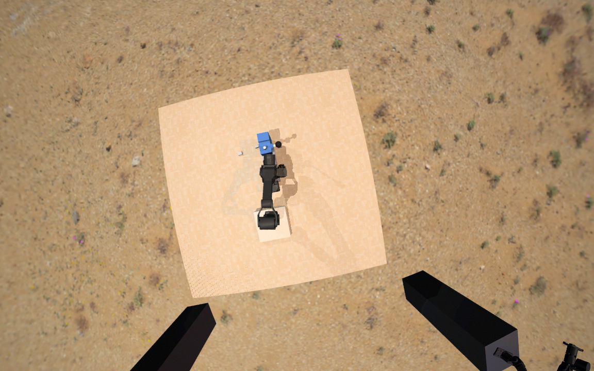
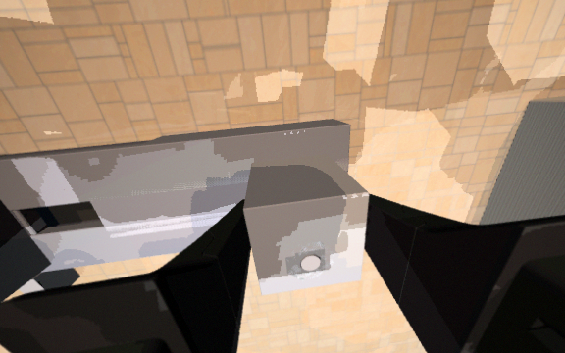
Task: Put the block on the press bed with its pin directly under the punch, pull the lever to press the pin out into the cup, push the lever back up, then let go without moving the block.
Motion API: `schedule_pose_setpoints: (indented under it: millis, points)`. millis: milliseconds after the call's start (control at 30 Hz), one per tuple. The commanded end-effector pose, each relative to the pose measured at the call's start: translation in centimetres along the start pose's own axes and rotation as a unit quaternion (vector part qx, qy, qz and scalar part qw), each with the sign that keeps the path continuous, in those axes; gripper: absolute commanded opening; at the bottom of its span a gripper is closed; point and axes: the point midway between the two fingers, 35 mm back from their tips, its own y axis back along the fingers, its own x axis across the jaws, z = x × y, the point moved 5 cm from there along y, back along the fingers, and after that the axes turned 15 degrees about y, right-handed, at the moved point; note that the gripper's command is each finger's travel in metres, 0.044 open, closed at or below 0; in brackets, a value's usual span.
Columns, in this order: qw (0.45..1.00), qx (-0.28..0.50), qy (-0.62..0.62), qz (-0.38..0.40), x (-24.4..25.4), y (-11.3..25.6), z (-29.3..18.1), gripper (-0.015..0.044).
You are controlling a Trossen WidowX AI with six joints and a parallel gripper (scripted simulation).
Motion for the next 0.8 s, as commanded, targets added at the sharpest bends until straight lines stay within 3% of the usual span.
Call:
schedule_pose_setpoints:
  millis: [0,100,200,333,633,767]
  points:
    - [1.000,0.000,0.000,0.001,0.0,0.0,0.0,0.0368]
    - [1.000,0.000,0.000,0.000,0.1,1.0,0.0,0.0440]
    - [1.000,0.001,-0.001,-0.001,0.0,4.1,0.0,0.0440]
    - [1.000,0.001,-0.002,-0.002,0.0,4.4,0.0,0.0440]
    - [1.000,-0.001,0.001,0.003,0.2,10.6,0.1,0.0204]
    - [1.000,-0.001,0.001,0.003,0.2,10.8,0.1,0.0099]
